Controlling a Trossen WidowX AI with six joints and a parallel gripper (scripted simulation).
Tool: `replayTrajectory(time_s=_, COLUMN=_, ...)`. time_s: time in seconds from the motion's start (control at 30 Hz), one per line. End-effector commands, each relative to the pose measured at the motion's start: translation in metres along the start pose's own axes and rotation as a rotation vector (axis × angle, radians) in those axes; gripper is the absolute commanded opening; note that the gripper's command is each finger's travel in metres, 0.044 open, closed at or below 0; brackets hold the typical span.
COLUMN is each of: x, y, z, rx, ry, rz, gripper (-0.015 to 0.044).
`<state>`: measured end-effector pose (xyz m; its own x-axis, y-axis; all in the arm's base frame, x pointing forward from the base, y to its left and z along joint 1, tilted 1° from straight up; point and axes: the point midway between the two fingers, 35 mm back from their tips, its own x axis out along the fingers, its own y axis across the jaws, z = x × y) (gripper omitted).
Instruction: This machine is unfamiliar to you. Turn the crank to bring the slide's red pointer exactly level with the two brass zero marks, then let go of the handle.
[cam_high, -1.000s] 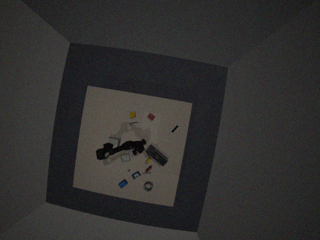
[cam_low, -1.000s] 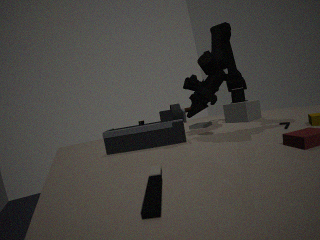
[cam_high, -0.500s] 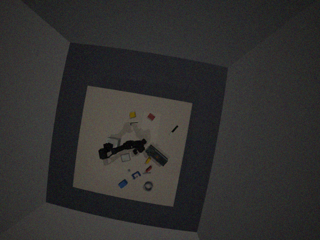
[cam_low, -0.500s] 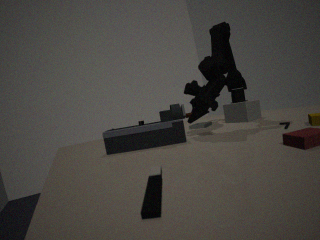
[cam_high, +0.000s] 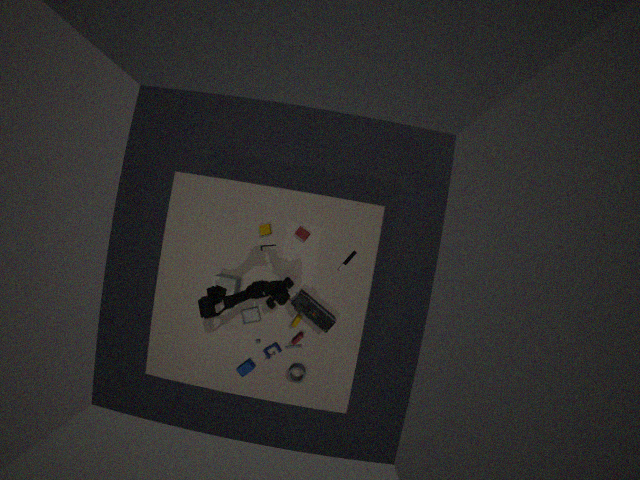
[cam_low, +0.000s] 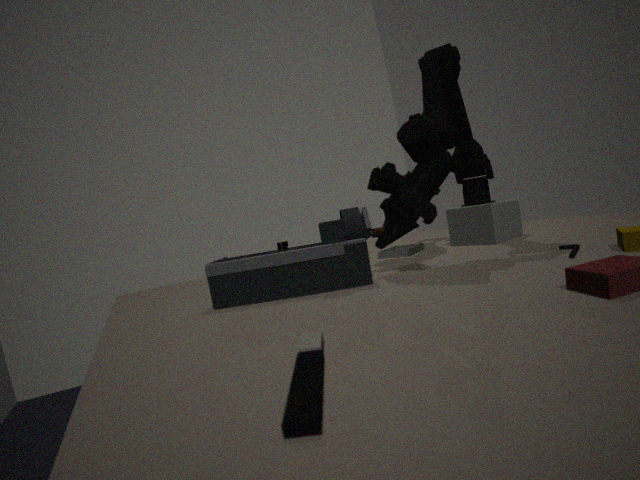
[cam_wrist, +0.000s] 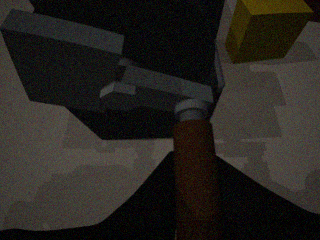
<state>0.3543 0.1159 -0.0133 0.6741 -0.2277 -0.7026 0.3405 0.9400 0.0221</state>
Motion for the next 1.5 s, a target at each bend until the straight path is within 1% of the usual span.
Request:
replayTrajectory(time_s=0.0, x=0.0, y=0.0, z=0.0, rx=0.0, ry=0.0, rz=0.0, gripper=0.0)
replayTrajectory(time_s=0.2, x=0.0, y=0.0, z=0.0, rx=0.0, ry=0.0, rz=0.0, gripper=0.0)
replayTrajectory(time_s=0.77, x=0.0, y=0.0, z=0.0, rx=0.0, ry=0.0, rz=0.0, gripper=0.044)
replayTrajectory(time_s=1.2, x=-0.033, y=0.001, z=0.034, rx=0.001, ry=-0.001, rz=0.001, gripper=0.044)
replayTrajectory(time_s=1.3, x=-0.036, y=0.001, z=0.037, rx=0.001, ry=-0.001, rz=0.001, gripper=0.044)
replayTrajectory(time_s=1.47, x=-0.06, y=0.004, z=0.066, rx=0.001, ry=-0.001, rz=0.001, gripper=0.044)
